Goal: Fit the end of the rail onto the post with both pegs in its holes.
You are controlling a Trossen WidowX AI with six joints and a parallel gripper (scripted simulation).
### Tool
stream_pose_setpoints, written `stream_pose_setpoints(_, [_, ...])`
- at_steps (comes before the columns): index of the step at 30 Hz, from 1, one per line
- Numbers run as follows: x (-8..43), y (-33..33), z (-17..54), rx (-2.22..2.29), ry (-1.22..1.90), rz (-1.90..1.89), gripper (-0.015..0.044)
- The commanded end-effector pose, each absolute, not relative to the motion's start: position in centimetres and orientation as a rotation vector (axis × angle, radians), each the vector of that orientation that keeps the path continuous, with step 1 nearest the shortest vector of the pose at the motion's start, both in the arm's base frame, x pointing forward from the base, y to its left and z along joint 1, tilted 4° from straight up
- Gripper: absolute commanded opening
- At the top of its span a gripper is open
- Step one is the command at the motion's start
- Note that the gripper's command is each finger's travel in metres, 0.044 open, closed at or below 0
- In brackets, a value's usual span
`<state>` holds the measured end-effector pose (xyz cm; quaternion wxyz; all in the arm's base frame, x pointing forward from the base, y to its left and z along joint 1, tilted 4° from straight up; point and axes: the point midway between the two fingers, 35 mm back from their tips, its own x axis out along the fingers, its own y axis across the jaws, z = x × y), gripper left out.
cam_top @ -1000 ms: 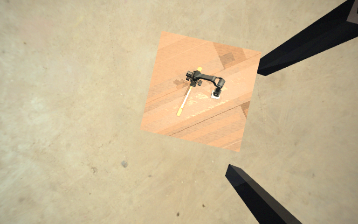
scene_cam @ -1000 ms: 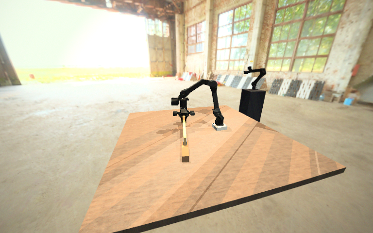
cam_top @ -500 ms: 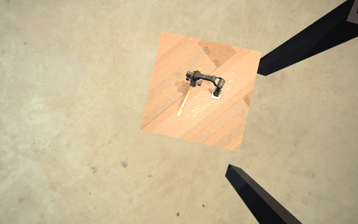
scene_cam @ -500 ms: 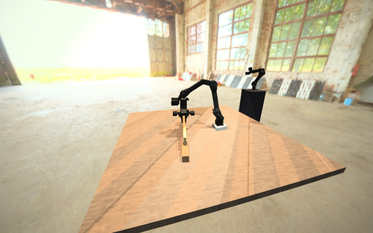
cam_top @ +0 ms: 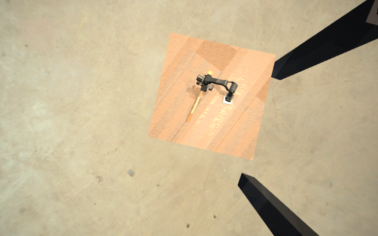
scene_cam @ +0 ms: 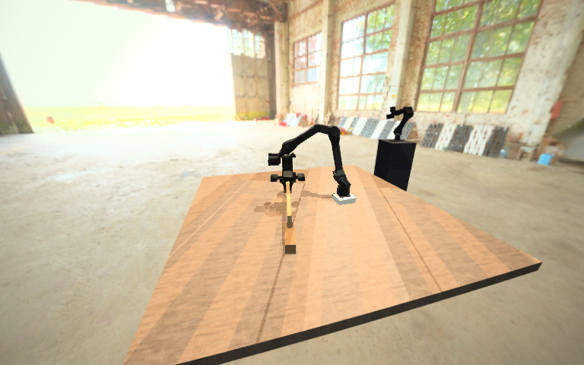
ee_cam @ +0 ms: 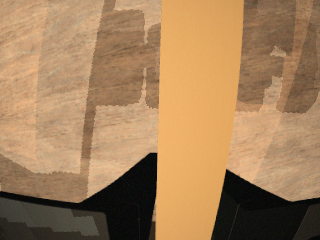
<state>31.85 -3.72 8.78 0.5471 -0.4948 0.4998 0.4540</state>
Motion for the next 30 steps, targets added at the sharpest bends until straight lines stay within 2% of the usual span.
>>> stream_pose_setpoints(1, [31.86,-3.85,8.87,-1.175,1.182,1.072,0.0])
stream_pose_setpoints(30, [31.72,-3.76,9.15,-1.175,1.182,1.072,0.0])
